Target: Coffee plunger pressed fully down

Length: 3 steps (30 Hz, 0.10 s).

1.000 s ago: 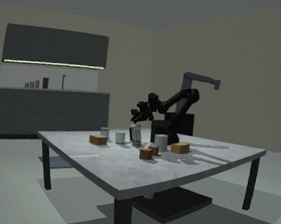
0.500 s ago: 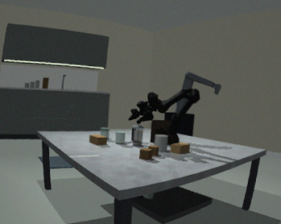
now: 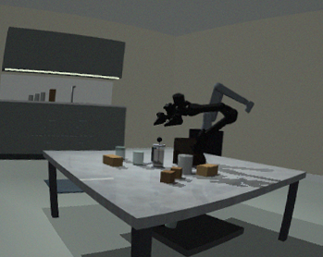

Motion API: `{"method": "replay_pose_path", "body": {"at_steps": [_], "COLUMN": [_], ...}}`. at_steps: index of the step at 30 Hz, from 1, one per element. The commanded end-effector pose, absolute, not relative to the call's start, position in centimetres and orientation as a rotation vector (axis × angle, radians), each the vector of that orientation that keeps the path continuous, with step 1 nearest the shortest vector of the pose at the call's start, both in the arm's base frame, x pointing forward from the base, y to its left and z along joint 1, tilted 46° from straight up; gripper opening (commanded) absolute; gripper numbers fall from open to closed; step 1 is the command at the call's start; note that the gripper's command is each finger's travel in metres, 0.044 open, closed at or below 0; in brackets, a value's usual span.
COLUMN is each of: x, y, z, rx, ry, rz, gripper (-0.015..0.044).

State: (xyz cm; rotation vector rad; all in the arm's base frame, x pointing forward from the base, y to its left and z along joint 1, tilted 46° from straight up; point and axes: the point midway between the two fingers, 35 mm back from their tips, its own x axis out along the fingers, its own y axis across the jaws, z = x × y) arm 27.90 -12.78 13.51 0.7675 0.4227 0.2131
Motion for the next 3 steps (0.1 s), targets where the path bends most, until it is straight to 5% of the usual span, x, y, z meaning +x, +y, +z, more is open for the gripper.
{"method": "replay_pose_path", "body": {"at_steps": [1,3], "x": [27.73,27.73], "y": [-12.69,-12.69], "z": [13.69,13.69], "rx": [0.769,0.769], "ry": [0.423,0.423], "rz": [0.219,0.219], "gripper": [0.0440,0.0440]}}
